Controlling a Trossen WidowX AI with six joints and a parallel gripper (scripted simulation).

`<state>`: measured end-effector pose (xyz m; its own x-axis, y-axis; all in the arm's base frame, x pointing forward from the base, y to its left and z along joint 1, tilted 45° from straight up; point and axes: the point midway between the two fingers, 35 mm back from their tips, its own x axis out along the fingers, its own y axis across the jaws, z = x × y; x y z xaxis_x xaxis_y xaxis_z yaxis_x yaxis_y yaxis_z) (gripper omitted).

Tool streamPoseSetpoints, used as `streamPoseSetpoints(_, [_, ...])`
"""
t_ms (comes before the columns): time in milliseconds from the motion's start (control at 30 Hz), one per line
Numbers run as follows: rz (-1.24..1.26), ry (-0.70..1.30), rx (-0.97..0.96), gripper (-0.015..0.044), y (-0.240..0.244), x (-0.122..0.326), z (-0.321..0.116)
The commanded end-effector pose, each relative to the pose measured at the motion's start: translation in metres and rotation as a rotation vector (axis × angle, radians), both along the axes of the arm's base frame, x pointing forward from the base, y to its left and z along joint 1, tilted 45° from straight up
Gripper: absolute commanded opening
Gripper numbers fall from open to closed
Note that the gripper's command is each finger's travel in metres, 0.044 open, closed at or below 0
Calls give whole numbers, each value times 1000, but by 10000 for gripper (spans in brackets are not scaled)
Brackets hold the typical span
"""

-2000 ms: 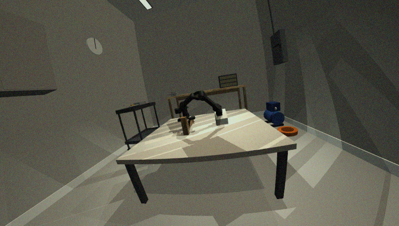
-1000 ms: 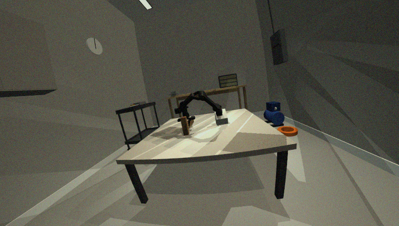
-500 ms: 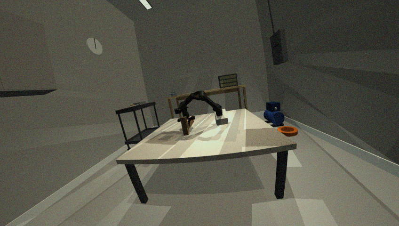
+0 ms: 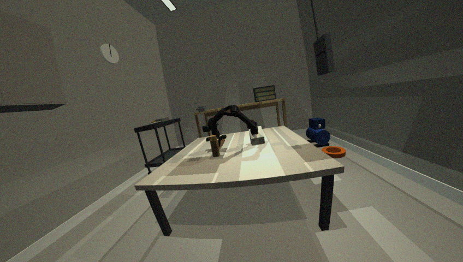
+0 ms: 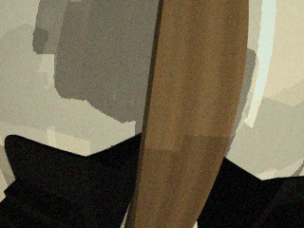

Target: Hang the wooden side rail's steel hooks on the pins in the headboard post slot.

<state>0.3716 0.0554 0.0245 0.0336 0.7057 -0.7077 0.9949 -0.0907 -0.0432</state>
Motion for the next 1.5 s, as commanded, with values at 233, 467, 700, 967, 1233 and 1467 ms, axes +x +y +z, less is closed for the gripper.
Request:
streamPoseSetpoints(233, [-13,-5,0,0,-2,2,3])
streamPoseSetpoints(467, [-13,-5,0,0,-1,2,2])
streamPoseSetpoints(700, [-13,-5,0,0,0,2,1])
streamPoseSetpoints(967, [-13,-5,0,0,0,2,0])
streamPoseSetpoints(1233, [-13,-5,0,0,1,3,-1])
streamPoseSetpoints(1467, [-13,-5,0,0,2,3,-2])
